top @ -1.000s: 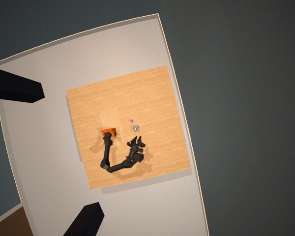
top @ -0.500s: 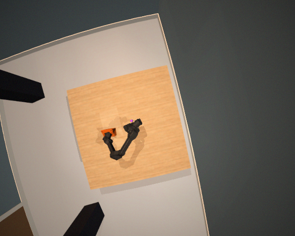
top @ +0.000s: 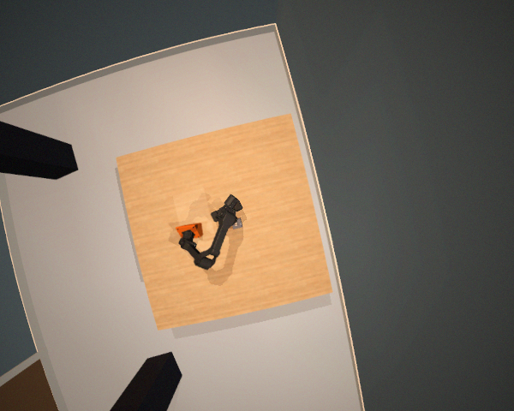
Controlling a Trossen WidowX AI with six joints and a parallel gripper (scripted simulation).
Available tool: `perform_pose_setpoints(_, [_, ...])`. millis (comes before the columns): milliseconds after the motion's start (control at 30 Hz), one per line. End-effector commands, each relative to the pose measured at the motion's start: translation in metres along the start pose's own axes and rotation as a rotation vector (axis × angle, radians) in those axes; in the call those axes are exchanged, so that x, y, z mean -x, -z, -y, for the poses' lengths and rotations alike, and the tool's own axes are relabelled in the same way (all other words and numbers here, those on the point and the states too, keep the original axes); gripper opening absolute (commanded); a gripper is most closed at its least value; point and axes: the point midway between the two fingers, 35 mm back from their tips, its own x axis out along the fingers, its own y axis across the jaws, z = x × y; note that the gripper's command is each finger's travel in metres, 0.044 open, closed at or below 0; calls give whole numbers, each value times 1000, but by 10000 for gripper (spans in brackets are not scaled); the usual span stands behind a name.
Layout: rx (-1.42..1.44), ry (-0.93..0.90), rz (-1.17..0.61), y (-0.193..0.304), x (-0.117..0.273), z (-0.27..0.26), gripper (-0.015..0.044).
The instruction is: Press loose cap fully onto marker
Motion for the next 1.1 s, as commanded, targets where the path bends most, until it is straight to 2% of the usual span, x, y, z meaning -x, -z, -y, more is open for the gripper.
perform_pose_setpoints(0, [17, 28, 20, 4, -32, 8, 239])
perform_pose_setpoints(1067, [17, 28, 21, 0, -74, 8, 239])
